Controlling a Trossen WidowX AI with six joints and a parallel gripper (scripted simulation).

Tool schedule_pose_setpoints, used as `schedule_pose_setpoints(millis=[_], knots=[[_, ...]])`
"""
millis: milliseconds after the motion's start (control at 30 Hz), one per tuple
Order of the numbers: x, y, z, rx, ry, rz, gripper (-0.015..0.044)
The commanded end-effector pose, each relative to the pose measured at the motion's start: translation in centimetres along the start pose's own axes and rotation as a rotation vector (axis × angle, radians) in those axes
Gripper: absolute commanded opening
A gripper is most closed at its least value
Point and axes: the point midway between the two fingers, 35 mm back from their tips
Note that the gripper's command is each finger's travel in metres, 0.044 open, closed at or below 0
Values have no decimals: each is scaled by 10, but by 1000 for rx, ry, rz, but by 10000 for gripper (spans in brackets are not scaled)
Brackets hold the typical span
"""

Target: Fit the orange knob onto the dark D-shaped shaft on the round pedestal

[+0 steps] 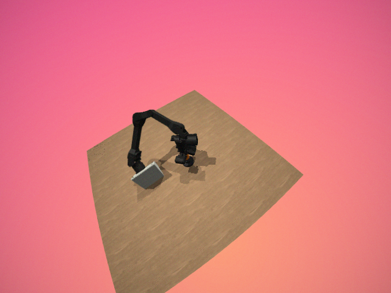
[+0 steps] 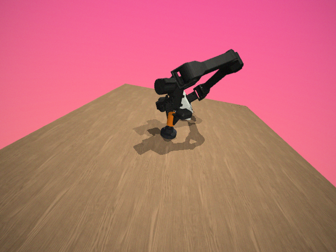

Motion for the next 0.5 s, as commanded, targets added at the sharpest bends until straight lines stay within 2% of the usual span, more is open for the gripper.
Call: schedule_pose_setpoints(millis=[0,467], knots=[[-3,0,-1,-3,-4,14,0],[-1,-3,0,-3,-4,14,0]])
Point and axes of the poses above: the point midway between the two fingers, 35 mm back from their tips, its own z axis out along the fingers, its own y axis across the jaws, x = y × z, and after that the axes turned 13 degrees about z, right-handed
